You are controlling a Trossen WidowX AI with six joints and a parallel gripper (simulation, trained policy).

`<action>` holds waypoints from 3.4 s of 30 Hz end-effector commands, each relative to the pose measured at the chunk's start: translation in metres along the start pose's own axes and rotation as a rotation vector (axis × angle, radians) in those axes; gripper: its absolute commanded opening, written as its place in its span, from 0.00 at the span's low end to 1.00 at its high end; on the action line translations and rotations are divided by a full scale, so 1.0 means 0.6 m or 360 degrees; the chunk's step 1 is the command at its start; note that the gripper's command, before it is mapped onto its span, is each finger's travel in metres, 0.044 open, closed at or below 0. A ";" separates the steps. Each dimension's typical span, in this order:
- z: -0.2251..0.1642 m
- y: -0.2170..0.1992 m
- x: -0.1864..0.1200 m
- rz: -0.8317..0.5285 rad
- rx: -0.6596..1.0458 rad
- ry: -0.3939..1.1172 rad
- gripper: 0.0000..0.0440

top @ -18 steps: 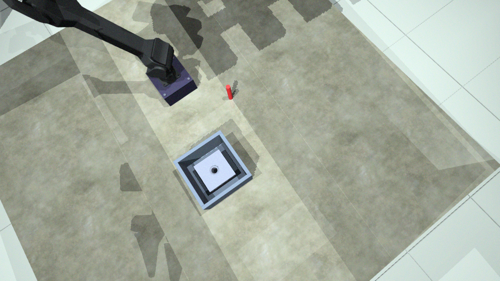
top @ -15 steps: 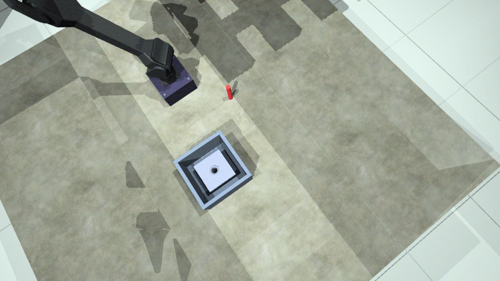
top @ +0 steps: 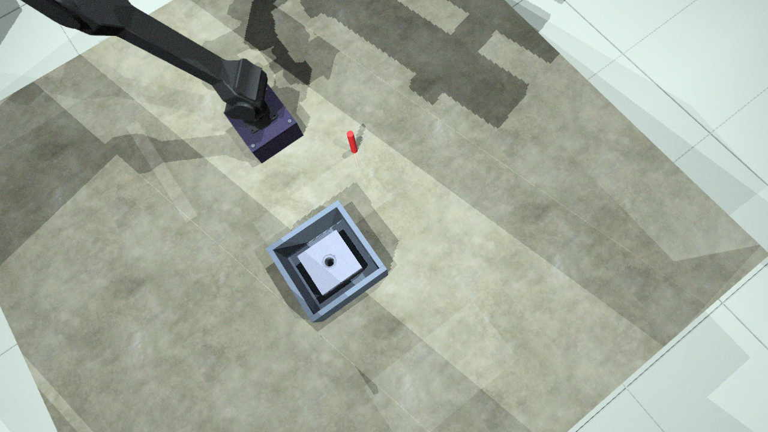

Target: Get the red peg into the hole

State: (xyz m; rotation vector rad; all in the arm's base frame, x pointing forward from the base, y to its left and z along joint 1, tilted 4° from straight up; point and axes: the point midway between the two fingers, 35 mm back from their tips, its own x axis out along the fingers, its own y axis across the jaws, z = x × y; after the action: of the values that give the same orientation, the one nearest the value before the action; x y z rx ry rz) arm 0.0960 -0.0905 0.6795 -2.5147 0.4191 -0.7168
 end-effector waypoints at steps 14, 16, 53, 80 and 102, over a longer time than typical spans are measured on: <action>0.195 -0.125 0.020 -0.0253 -0.0832 -0.0214 1.00; 0.222 -0.136 0.020 -0.0289 -0.0933 -0.0243 1.00; 0.691 -0.151 -0.050 -0.1236 -0.2640 -0.0820 1.00; 0.918 0.035 -0.227 -0.2426 -0.3253 -0.1608 1.00; 0.968 0.201 -0.395 -0.3226 -0.3040 -0.2419 1.00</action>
State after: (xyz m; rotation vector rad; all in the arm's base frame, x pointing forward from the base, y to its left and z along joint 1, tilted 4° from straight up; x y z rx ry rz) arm 0.2132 0.1215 0.0979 0.8332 1.2181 -0.8495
